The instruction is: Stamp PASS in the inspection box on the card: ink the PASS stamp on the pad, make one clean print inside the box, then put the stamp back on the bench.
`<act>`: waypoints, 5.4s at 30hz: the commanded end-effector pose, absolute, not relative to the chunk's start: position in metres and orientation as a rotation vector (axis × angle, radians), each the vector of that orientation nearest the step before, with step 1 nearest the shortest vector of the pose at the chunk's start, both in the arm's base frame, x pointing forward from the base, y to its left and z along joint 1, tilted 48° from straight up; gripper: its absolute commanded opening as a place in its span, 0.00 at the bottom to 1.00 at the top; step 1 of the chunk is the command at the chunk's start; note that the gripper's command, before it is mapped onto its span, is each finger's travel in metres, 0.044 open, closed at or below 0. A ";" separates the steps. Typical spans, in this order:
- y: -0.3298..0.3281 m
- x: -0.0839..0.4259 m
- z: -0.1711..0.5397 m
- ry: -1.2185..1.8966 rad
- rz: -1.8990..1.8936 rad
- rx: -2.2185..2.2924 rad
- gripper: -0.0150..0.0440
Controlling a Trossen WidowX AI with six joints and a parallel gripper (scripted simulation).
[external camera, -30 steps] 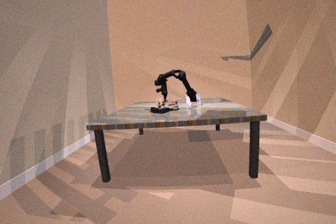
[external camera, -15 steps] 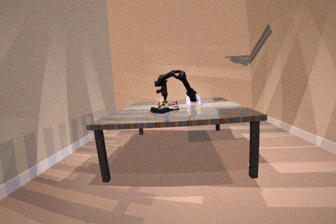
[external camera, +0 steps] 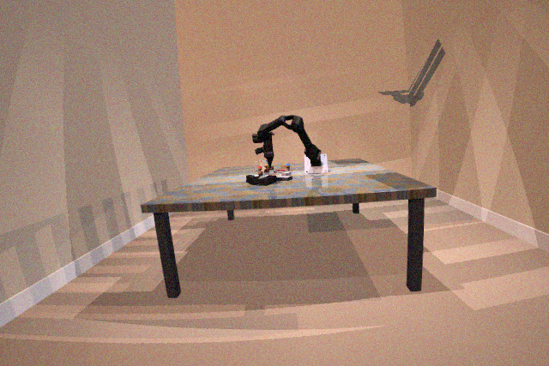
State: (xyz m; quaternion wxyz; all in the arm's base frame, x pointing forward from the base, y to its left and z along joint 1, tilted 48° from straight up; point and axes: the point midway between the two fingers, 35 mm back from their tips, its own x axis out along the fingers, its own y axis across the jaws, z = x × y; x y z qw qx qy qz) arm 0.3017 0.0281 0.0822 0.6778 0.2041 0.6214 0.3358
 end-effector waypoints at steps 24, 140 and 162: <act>0.043 0.301 0.070 1.394 0.752 0.464 0.25; 0.064 0.299 0.052 1.390 0.752 0.467 0.25; 0.062 0.299 0.054 1.390 0.752 0.467 0.25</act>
